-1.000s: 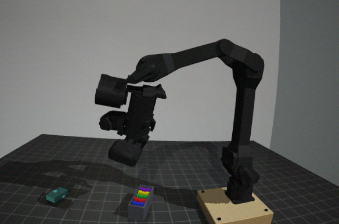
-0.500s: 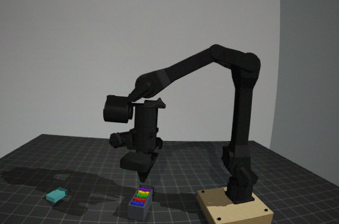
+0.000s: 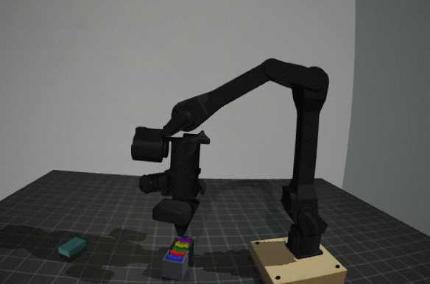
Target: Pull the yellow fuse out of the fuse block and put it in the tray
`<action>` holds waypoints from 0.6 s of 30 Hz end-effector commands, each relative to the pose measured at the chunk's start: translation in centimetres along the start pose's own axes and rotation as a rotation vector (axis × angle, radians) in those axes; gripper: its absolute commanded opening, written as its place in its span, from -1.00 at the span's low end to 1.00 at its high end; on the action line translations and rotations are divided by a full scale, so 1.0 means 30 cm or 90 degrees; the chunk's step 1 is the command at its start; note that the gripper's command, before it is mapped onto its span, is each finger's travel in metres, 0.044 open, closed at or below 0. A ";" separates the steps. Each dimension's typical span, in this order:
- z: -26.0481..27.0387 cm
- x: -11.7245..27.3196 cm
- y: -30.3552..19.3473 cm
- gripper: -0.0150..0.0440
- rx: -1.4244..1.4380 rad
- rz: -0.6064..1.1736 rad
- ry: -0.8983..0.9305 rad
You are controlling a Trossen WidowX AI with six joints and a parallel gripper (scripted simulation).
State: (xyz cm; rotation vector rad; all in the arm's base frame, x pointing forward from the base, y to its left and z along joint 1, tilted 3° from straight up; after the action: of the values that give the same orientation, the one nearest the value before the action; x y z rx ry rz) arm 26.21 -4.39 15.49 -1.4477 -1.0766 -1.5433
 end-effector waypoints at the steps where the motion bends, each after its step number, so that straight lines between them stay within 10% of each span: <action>1: 0.000 -0.018 -0.003 -0.27 0.002 0.004 0.003; 18: -0.002 -0.058 -0.006 -0.27 0.002 0.004 0.003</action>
State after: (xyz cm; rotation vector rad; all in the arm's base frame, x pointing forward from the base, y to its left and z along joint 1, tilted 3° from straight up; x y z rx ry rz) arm 26.20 -4.46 13.90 -1.4496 -1.0739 -1.5403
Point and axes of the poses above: the point midway between the two fingers, 35 mm back from their tips, its own x axis back along the fingers, its own z axis across the jaws, y = z × x, the point moved 7 cm from there along x, back along the fingers, and after that the axes turned 2 degrees about -x, right-handed, at the moved point
